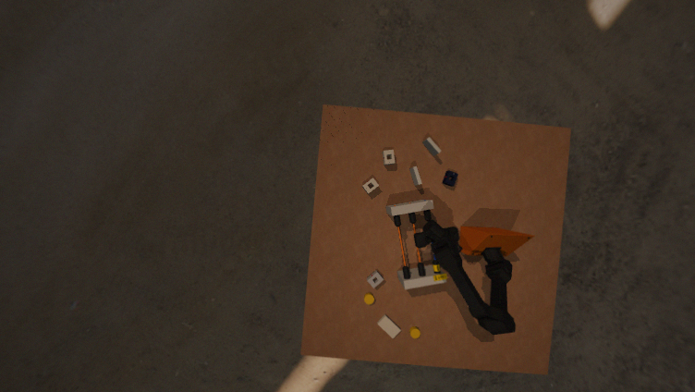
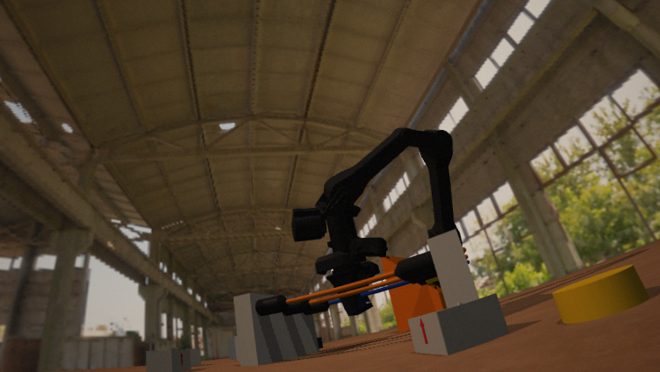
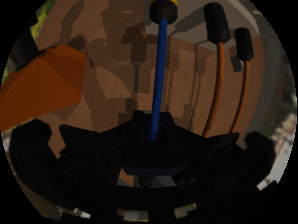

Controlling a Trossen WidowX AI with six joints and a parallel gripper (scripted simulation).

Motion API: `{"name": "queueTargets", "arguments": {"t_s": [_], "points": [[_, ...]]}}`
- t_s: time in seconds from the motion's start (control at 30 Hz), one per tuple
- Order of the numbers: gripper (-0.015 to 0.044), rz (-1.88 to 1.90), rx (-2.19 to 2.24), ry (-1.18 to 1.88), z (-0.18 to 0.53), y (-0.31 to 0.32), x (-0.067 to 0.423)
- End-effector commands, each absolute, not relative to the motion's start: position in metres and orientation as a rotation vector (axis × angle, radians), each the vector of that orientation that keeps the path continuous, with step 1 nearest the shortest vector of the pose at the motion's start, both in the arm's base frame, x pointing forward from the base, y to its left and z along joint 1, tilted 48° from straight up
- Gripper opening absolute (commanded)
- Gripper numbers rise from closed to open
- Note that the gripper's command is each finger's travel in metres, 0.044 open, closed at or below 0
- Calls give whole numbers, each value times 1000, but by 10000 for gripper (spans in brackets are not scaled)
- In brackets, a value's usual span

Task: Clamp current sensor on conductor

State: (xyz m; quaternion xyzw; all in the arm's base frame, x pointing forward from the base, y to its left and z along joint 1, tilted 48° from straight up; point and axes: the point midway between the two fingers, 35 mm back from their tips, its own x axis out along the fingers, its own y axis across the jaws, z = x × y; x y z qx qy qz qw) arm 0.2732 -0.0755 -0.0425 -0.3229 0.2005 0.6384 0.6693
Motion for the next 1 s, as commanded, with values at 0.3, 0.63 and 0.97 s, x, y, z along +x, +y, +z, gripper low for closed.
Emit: {"name": "queueTargets", "arguments": {"t_s": [0.3, 0.63, 0.97], "points": [[414, 1438, -728, 453, -42, -76, 273], [154, 1438, -728, 453, -42, -76, 273], [88, 1438, -728, 453, -42, -76, 273]]}}
